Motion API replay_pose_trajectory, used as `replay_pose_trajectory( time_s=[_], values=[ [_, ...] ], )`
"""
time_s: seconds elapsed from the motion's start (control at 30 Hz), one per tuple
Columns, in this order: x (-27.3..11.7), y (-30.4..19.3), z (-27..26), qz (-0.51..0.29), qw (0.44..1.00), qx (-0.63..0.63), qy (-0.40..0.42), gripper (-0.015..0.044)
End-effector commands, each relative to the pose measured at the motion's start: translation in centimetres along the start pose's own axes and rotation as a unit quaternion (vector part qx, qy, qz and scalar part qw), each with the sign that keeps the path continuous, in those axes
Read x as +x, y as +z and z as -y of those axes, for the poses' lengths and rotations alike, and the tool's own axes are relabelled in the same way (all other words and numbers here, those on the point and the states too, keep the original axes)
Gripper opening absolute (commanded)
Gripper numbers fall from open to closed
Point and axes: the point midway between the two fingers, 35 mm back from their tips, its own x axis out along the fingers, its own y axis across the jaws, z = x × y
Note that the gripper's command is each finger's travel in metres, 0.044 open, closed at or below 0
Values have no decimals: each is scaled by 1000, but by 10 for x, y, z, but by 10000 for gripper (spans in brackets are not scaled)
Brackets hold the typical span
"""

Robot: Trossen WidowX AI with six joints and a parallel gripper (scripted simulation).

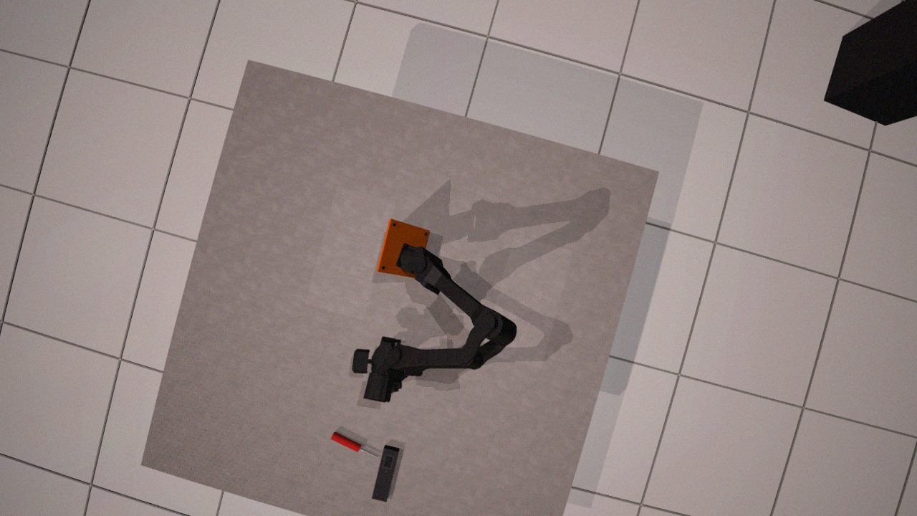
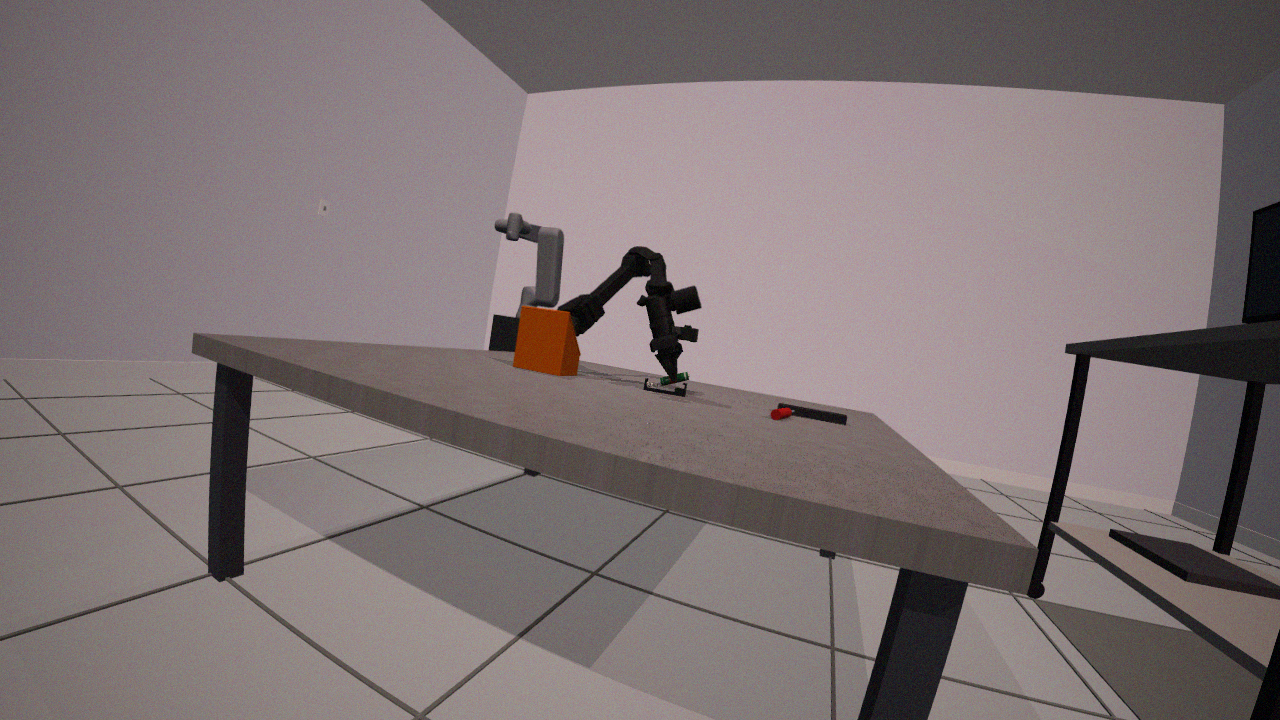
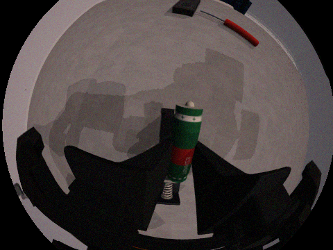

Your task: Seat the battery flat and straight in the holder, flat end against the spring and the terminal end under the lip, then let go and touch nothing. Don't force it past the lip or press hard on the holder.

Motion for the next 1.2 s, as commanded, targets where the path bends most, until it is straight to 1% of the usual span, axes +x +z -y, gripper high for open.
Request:
replay_pose_trajectory(
  time_s=[0.0, 0.7, 1.17],
  values=[
    [1, -4, -1, 9, 1000, 5, 2, 61],
    [2, -11, -7, 64, 998, 9, -3, 61],
    [1, -21, -7, 66, 998, 10, -3, 61]
  ],
)
